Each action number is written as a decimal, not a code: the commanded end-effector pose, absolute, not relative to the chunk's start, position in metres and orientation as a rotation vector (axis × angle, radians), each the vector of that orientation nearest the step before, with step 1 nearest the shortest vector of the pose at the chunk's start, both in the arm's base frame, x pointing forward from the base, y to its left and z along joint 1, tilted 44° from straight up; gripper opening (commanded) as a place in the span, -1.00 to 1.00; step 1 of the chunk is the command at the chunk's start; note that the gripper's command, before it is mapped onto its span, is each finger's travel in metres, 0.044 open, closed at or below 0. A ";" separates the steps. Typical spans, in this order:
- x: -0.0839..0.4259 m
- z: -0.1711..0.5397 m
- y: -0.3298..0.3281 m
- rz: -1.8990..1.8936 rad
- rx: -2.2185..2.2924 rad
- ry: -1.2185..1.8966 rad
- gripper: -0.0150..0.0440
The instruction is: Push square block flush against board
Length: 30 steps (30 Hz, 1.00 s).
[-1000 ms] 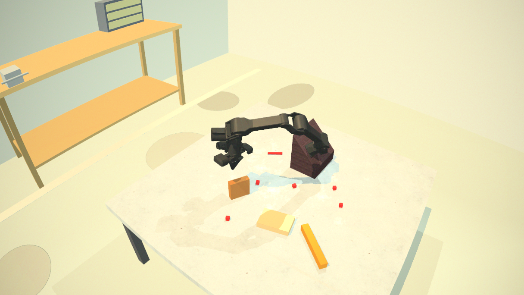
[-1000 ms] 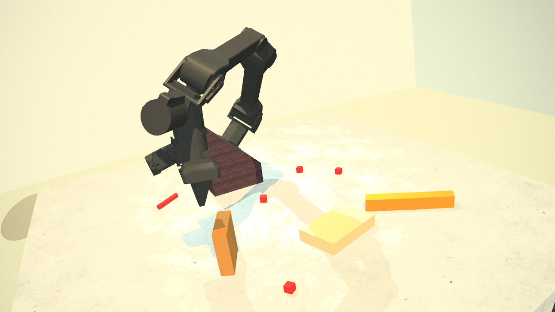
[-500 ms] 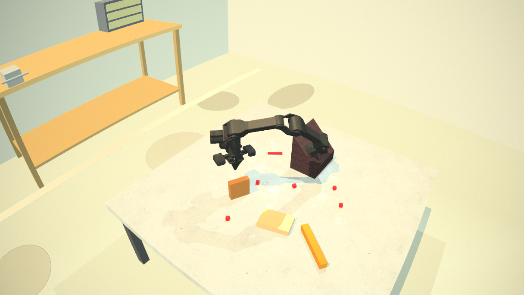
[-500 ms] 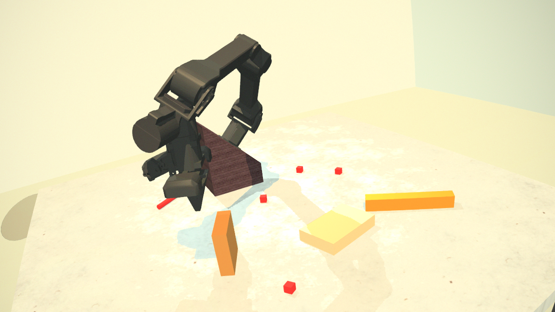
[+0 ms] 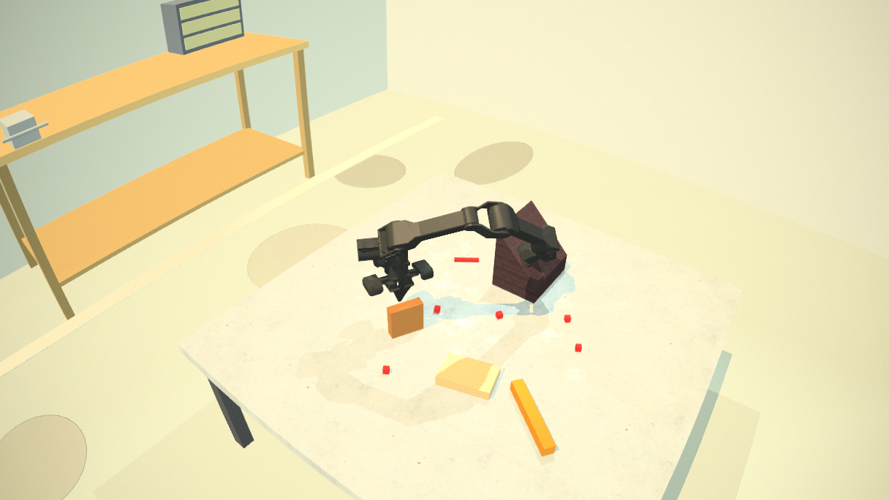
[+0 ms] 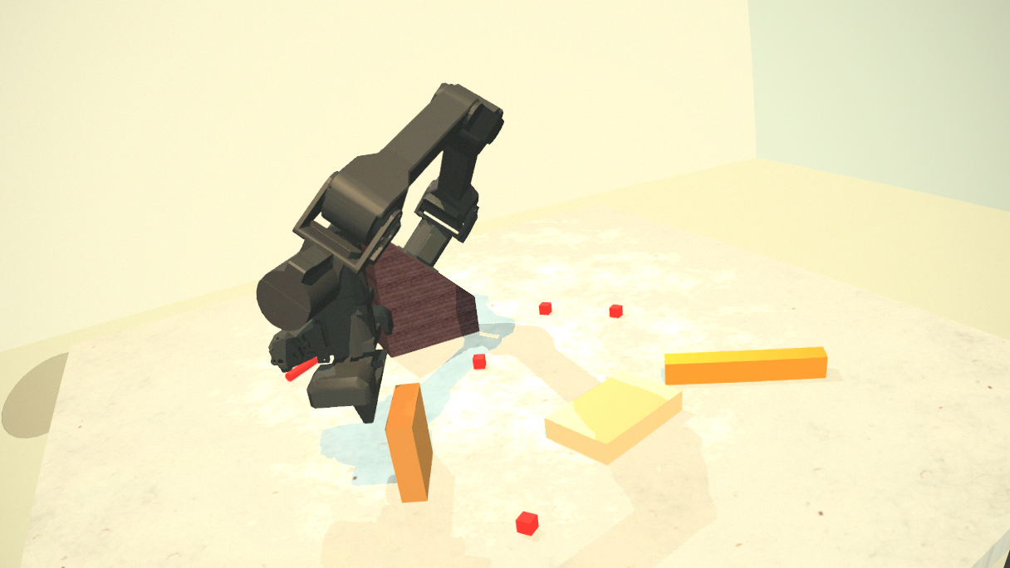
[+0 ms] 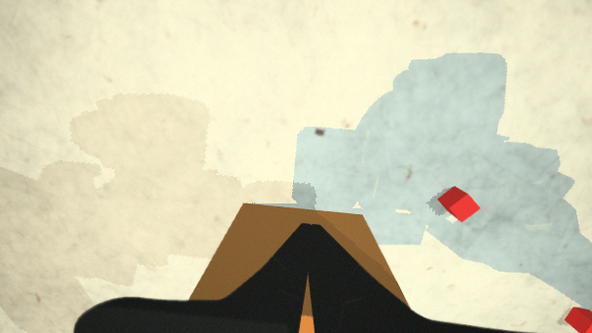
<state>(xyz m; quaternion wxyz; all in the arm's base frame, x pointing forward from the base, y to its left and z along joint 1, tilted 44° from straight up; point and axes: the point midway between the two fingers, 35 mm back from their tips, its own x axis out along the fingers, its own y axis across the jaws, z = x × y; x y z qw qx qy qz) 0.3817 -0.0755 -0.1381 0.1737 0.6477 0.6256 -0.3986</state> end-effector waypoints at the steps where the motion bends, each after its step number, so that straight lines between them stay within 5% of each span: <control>1: 0.383 -0.138 -0.073 -1.133 1.844 1.772 -0.49; 30: 0.390 -0.125 -0.058 -1.133 1.844 1.771 -0.49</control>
